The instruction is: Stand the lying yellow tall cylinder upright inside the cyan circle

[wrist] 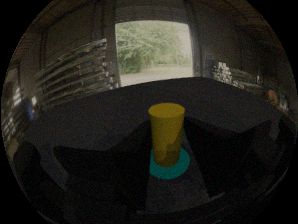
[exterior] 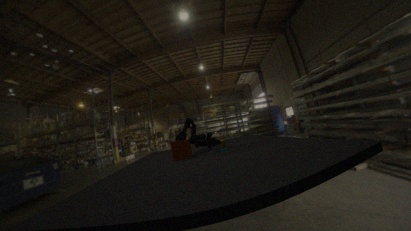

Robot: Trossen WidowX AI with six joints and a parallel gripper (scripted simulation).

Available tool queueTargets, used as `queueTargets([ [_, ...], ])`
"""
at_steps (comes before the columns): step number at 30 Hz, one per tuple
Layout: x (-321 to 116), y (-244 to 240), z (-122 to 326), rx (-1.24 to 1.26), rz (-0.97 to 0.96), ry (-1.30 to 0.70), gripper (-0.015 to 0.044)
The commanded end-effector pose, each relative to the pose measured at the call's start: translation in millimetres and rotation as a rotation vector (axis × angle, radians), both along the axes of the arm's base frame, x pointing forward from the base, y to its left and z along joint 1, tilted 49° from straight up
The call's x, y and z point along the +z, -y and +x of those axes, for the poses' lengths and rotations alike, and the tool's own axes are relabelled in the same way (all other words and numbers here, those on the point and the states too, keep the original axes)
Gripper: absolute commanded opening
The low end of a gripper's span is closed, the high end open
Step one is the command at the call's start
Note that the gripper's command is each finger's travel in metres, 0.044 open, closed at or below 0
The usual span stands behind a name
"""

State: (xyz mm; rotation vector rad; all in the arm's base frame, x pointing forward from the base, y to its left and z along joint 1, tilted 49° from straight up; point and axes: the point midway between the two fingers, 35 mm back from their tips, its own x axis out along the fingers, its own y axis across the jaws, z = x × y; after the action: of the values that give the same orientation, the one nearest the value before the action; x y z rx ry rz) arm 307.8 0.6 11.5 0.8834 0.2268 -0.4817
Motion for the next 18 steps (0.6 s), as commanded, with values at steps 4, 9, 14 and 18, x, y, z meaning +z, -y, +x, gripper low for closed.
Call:
queueTargets([
  [4,-4.5,-3.1,-0.4,-0.006,0.000,0.000,0.0105],
  [9,-4.5,-3.1,-0.4,-0.006,0.000,0.000,0.0105],
  [14,-4.5,-3.1,-0.4,-0.006,0.000,0.000,0.0210],
  [18,-4.5,-3.1,-0.4,-0.006,0.000,0.000,0.0315],
])
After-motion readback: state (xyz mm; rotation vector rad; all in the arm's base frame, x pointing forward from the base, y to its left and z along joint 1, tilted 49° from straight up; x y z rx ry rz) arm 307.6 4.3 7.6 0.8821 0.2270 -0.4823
